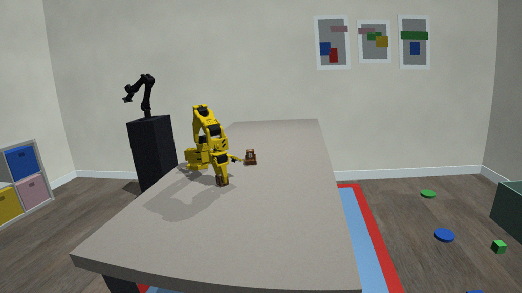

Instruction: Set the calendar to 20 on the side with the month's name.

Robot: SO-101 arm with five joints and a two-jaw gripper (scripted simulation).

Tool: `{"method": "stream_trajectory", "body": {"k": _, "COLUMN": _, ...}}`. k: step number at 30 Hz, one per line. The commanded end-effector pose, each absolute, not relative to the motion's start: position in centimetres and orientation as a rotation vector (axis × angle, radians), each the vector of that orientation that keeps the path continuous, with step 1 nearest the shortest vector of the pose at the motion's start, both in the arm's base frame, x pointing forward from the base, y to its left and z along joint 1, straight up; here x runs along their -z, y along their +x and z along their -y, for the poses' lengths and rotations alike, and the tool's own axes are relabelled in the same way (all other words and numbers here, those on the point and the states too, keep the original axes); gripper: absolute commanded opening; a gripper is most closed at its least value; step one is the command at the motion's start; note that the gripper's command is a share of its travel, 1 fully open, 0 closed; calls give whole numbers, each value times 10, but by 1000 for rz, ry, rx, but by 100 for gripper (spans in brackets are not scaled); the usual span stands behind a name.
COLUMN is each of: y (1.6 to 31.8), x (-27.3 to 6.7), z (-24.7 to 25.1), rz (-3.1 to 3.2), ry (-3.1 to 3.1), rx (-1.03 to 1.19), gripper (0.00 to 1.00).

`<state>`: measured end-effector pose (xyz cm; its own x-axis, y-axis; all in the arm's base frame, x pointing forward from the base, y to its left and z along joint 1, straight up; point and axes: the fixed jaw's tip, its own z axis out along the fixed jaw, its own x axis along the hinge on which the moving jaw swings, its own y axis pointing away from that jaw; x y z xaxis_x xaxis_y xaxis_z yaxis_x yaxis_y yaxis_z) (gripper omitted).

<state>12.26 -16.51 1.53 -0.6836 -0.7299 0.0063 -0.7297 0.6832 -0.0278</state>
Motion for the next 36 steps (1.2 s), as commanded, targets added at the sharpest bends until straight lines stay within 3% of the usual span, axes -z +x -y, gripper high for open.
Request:
{"method": "stream_trajectory", "body": {"k": 1, "y": 123, "x": -19, "z": 169, "rz": -2880, "ry": -1217, "rx": 88, "gripper": 0}}
{"method": "stream_trajectory", "body": {"k": 15, "y": 123, "x": -18, "z": 169, "rz": -2880, "ry": -1217, "rx": 88, "gripper": 0}}
{"method": "stream_trajectory", "body": {"k": 25, "y": 123, "x": -18, "z": 169, "rz": -2880, "ry": -1217, "rx": 88, "gripper": 17}}
{"method": "stream_trajectory", "body": {"k": 36, "y": 123, "x": -18, "z": 169, "rz": -2880, "ry": -1217, "rx": 88, "gripper": 19}}
